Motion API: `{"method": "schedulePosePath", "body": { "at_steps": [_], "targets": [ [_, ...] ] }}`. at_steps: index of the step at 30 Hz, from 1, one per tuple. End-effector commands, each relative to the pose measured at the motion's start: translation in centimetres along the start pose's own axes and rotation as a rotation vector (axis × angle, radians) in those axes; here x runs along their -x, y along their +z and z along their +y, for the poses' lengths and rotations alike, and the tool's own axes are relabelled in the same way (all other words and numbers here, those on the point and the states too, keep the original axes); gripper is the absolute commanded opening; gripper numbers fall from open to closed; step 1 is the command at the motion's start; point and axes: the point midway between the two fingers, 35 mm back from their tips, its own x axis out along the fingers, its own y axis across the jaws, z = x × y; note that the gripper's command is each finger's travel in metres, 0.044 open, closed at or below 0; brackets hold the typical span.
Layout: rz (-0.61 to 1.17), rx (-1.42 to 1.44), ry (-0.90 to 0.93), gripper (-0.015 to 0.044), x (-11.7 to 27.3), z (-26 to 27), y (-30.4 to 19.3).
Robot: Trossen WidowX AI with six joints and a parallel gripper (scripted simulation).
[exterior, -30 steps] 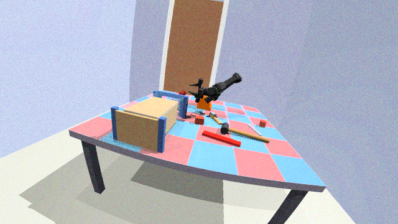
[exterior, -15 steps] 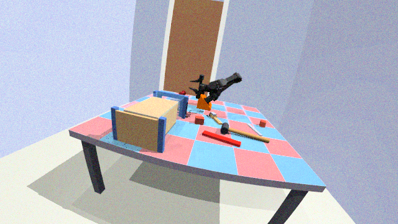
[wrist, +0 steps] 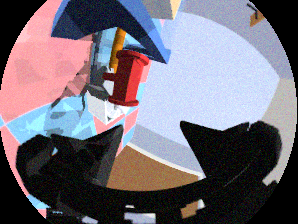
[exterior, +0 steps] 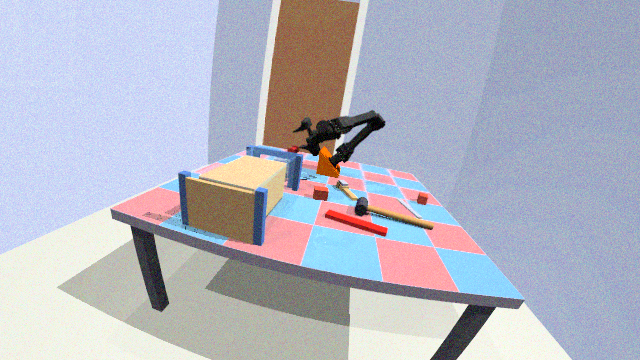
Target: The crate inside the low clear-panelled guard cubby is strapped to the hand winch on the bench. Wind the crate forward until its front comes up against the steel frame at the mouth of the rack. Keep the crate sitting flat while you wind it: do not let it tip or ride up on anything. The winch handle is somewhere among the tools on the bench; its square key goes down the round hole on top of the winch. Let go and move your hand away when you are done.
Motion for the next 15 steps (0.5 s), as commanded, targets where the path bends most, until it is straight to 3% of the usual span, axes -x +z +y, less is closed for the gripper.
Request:
{"method": "schedulePosePath", "body": {
  "at_steps": [1,9,15],
  "targets": [
    [-0.027,0.167,0.262,0.044,-2.4,0.0,-0.1],
    [-0.361,0.404,0.764,0.044,-5.2,-0.1,0.4],
    [-0.726,0.427,0.969,0.044,-6.1,-1.3,0.4]
  ]
}}
